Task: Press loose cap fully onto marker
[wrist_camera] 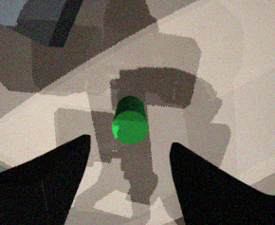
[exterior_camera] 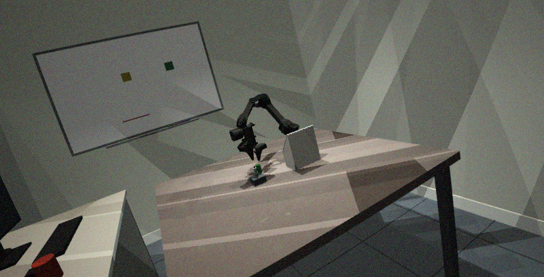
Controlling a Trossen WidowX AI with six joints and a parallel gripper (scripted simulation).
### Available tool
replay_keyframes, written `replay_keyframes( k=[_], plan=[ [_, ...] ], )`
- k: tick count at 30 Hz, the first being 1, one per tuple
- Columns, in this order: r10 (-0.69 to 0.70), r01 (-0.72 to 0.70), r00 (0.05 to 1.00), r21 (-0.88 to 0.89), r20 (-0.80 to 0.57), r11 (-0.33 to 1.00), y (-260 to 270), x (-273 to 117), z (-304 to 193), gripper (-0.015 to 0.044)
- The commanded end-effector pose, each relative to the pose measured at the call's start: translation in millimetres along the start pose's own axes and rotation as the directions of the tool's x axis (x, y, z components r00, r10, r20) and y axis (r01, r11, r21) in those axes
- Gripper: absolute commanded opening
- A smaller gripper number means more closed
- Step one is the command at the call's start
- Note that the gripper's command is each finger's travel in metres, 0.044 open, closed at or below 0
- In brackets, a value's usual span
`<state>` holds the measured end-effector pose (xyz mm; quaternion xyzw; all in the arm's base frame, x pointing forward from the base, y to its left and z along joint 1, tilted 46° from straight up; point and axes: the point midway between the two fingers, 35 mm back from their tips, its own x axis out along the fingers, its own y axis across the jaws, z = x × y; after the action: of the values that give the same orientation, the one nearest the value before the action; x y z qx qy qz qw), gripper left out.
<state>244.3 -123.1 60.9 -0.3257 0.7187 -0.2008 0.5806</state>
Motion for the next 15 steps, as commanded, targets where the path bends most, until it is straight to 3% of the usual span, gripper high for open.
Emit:
replay_keyframes(
  k=[1, 15],
  plan=[
    [-0.003, 0.003, 1.0, -0.008, -0.01, 1.0, 0.6, 14.6, -2.5, 0.0244],
    [-0.001, 0.001, 1.0, -0.008, -0.01, 1.0, 0.7, 31.7, -1.3, 0.0244]
  ],
)
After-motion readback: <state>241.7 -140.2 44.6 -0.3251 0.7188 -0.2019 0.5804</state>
